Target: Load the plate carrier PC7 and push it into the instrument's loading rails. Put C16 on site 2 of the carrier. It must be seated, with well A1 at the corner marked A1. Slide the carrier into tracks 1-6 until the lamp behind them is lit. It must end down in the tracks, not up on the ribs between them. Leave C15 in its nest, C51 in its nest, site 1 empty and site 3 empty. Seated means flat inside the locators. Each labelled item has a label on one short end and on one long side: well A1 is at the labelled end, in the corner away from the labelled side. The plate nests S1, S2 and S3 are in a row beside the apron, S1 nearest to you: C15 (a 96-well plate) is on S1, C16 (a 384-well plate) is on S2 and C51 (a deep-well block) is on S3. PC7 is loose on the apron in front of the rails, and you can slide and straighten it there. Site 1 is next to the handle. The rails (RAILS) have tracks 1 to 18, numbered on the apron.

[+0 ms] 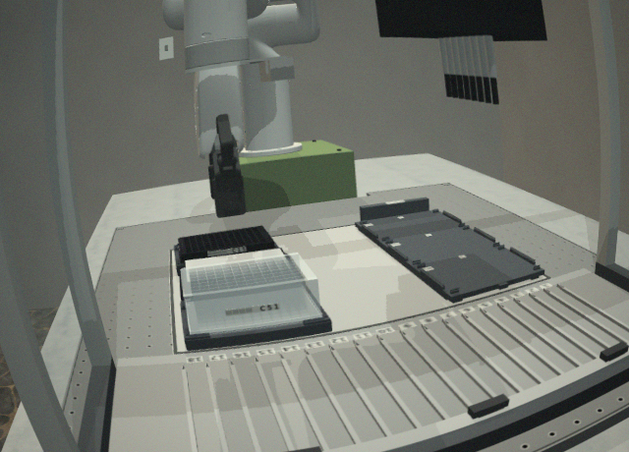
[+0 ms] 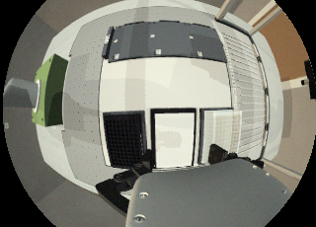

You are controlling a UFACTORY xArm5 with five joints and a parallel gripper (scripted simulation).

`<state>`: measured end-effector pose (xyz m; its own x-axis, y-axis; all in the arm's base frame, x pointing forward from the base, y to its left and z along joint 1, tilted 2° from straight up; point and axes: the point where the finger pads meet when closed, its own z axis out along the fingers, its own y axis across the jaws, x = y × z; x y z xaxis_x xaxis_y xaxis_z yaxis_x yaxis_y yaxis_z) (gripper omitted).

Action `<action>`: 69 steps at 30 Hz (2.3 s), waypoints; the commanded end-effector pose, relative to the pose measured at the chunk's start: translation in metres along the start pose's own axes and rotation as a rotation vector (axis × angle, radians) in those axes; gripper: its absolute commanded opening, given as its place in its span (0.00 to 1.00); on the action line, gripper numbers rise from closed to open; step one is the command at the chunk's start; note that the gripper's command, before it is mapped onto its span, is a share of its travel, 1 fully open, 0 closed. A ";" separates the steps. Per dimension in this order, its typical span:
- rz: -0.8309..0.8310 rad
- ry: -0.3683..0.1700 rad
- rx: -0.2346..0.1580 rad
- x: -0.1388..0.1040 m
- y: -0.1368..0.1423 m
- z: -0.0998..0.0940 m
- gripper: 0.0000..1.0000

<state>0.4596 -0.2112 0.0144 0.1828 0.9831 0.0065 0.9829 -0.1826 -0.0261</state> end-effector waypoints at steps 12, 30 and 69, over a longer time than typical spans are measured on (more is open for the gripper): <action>0.000 -0.001 -0.004 0.000 0.002 0.020 1.00; 0.000 -0.001 -0.004 0.000 0.002 0.046 1.00; 0.000 -0.001 -0.004 -0.001 0.002 0.066 1.00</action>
<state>0.4580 -0.2107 -0.0517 0.1828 0.9831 0.0065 0.9829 -0.1826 -0.0260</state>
